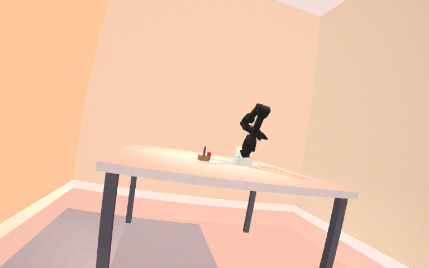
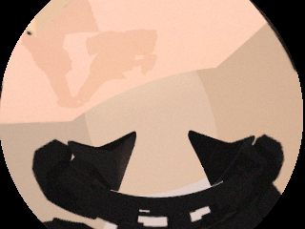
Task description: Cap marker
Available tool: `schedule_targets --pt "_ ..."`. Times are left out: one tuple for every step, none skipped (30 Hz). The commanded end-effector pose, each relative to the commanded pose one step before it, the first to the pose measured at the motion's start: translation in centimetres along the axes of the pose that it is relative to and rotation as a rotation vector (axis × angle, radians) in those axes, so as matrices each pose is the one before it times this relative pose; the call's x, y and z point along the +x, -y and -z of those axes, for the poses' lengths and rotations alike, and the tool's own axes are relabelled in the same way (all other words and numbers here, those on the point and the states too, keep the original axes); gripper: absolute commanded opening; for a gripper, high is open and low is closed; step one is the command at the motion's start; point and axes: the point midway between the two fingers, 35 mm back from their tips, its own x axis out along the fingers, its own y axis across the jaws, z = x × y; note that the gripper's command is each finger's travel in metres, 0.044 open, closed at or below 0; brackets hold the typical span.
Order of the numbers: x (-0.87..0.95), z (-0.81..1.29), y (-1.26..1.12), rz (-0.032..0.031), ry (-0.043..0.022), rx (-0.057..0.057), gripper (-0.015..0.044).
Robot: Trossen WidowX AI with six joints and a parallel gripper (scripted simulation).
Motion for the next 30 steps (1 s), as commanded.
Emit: schedule_targets --pt "-0.117 -0.111 0.139 0.00480 0.00871 -0.0002 0.0374" --pt "-0.359 -0.341 0.411 0.01415 0.02617 -0.0008 0.0347" --pt "-0.618 -0.596 0.669 0.02275 0.04373 -0.0023 0.0321" --pt "-0.772 -0.778 0.784 0.02613 0.05322 -0.0044 0.0295" --pt "-0.785 -0.842 0.754 0.02440 0.05338 -0.0061 0.0269" --pt "-0.794 -0.908 0.721 0.02256 0.05350 -0.0077 0.0242" --pt "-0.798 -0.974 0.685 0.02061 0.05358 -0.0093 0.0236" --pt "-0.797 -1.041 0.646 0.01856 0.05363 -0.0107 0.0236" --pt "-0.791 -1.107 0.604 0.01643 0.05363 -0.0120 0.0236" --pt "-0.781 -1.172 0.560 0.01421 0.05358 -0.0132 0.0236" --pt "-0.762 -1.236 0.501 0.01187 0.05348 -0.0143 0.0236" --pt "-0.741 -1.299 0.453 0.00952 0.05335 -0.0153 0.0236" --pt "-0.715 -1.359 0.402 0.00712 0.05315 -0.0161 0.0236" --pt "-0.683 -1.416 0.349 0.00468 0.05291 -0.0168 0.0236" --pt "-0.647 -1.470 0.295 0.00220 0.05261 -0.0174 0.0236" --pt "-0.607 -1.521 0.239 -0.00029 0.05226 -0.0178 0.0236" --pt "-0.562 -1.569 0.183 -0.00280 0.05187 -0.0181 0.0236" --pt "-0.512 -1.612 0.126 -0.00532 0.05142 -0.0182 0.0236" --pt "-0.458 -1.651 0.068 -0.00782 0.05092 -0.0183 0.0236" --pt "-0.400 -1.685 0.010 -0.01030 0.05038 -0.0182 0.0236" --pt "-0.339 -1.713 -0.046 -0.01277 0.04977 -0.0179 0.0236" --pt "-0.274 -1.737 -0.103 -0.01519 0.04916 -0.0175 0.0236" --pt "-0.207 -1.756 -0.158 -0.01756 0.04849 -0.0170 0.0236" --pt "-0.136 -1.768 -0.213 -0.01987 0.04779 -0.0164 0.0236" --pt "-0.064 -1.775 -0.265 -0.02211 0.04705 -0.0156 0.0236" --pt "0.011 -1.776 -0.316 -0.02428 0.04628 -0.0147 0.0236" --pt "0.087 -1.771 -0.365 -0.02637 0.04550 -0.0137 0.0236" --pt "0.163 -1.759 -0.410 -0.02836 0.04467 -0.0126 0.0236" --pt "0.199 -1.432 -0.367 -0.02472 0.03608 -0.0095 0.0236" --pt "0.152 -0.852 -0.231 -0.01543 0.02138 -0.0053 0.0236"
